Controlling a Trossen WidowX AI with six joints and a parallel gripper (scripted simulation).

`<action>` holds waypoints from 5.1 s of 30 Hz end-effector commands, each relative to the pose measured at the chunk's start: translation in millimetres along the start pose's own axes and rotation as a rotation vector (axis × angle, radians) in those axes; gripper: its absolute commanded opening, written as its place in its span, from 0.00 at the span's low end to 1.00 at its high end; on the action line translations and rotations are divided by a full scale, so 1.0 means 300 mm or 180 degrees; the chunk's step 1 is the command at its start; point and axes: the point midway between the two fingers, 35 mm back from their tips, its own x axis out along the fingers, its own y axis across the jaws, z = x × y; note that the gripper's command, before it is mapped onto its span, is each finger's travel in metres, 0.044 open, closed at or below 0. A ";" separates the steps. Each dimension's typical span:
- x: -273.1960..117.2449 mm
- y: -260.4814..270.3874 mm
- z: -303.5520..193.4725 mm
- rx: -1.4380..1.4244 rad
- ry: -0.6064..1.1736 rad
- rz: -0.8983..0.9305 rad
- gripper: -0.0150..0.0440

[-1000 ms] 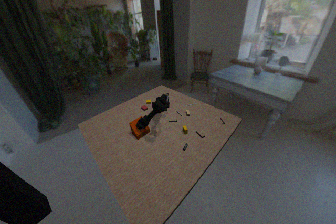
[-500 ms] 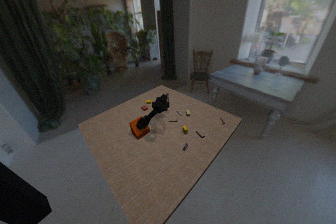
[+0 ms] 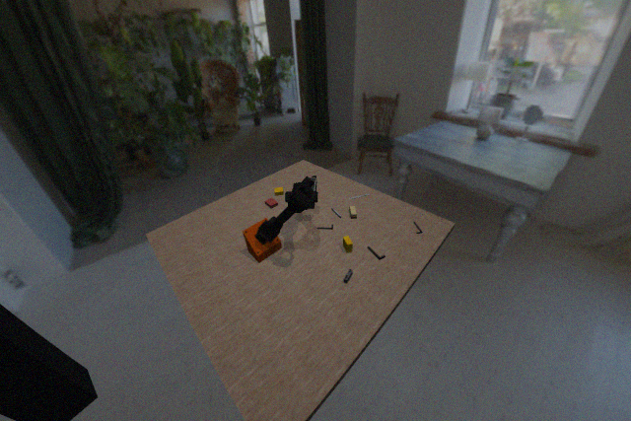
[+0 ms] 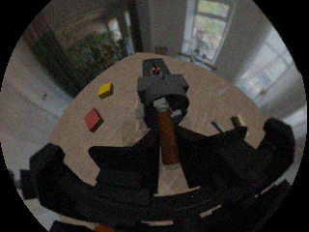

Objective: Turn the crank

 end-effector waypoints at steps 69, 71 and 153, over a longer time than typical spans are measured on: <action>0.024 0.045 -0.023 -0.0022 0.0013 0.0077 0.25; 0.025 0.045 -0.023 -0.0022 0.0013 0.0077 0.25; 0.144 -0.039 -0.141 -0.0027 0.0019 0.0071 0.25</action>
